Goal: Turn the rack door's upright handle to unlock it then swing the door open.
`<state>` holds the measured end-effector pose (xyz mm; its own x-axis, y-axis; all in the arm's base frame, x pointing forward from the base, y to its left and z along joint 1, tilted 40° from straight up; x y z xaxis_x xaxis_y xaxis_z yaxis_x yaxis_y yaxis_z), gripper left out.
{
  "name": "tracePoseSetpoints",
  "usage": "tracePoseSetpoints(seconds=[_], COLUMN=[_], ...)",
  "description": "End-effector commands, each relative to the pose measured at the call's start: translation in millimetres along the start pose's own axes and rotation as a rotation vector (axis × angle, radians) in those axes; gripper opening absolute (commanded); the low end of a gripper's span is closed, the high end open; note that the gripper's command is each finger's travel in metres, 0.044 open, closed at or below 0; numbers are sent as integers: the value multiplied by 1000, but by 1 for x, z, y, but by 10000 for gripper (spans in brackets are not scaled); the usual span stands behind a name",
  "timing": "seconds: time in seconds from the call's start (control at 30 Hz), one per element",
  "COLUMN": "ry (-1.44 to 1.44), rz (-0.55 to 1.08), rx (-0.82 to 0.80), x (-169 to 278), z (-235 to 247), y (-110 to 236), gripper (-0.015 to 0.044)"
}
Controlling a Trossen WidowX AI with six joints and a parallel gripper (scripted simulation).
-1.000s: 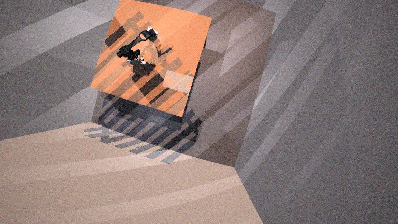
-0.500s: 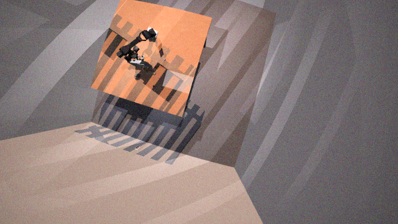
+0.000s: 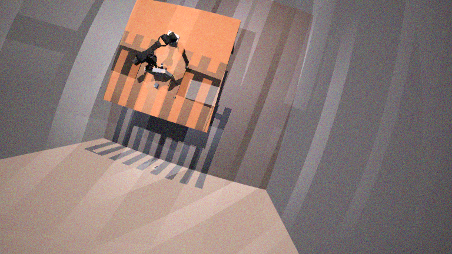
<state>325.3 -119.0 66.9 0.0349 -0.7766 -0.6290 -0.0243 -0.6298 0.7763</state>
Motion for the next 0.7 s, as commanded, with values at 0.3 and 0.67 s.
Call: tracePoseSetpoints(seconds=[0.3, 0.67], ry=[74, 74], rz=[-4, -4], rx=[0, 0], x=[0, 0], z=[0, 0], y=[-1, -1], gripper=[141, 48])
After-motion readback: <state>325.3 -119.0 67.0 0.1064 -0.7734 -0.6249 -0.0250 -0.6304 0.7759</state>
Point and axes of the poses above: the point midway between the two fingers, 35 mm back from their tips, its own y axis back along the fingers, its own z axis across the jaws, x = y × z, the point moved 2 cm from there along y, back along the fingers, and after that the axes turned 13 degrees about -y, right-handed, at the moved point
